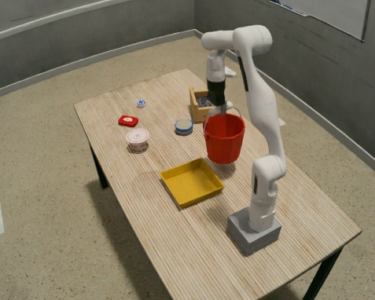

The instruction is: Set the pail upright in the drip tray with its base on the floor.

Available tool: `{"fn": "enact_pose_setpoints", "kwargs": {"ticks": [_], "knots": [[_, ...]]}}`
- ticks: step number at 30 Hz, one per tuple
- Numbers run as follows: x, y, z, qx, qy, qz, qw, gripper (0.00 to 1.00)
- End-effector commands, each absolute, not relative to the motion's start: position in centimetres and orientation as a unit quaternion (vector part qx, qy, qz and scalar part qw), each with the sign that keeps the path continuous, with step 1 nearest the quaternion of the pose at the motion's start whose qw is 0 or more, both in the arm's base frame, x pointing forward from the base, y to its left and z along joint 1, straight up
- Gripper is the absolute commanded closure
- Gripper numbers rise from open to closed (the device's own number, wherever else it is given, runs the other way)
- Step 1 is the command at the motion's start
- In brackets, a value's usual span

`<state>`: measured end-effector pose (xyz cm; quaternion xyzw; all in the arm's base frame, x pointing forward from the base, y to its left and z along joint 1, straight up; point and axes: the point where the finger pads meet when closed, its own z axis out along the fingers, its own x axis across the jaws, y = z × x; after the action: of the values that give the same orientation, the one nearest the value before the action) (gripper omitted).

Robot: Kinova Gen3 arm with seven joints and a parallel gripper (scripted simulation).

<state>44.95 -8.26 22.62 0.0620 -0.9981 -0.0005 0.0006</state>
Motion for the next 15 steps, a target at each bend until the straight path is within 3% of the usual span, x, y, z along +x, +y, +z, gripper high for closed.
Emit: {"fn": "enact_pose_setpoints", "kwargs": {"ticks": [1, 15], "knots": [[44.8, -7.5, 22.7, 0.062, -0.998, 0.000, -0.001, 1.00], [44.1, -4.0, 22.7, 0.062, -0.998, 0.000, 0.000, 1.00]]}}
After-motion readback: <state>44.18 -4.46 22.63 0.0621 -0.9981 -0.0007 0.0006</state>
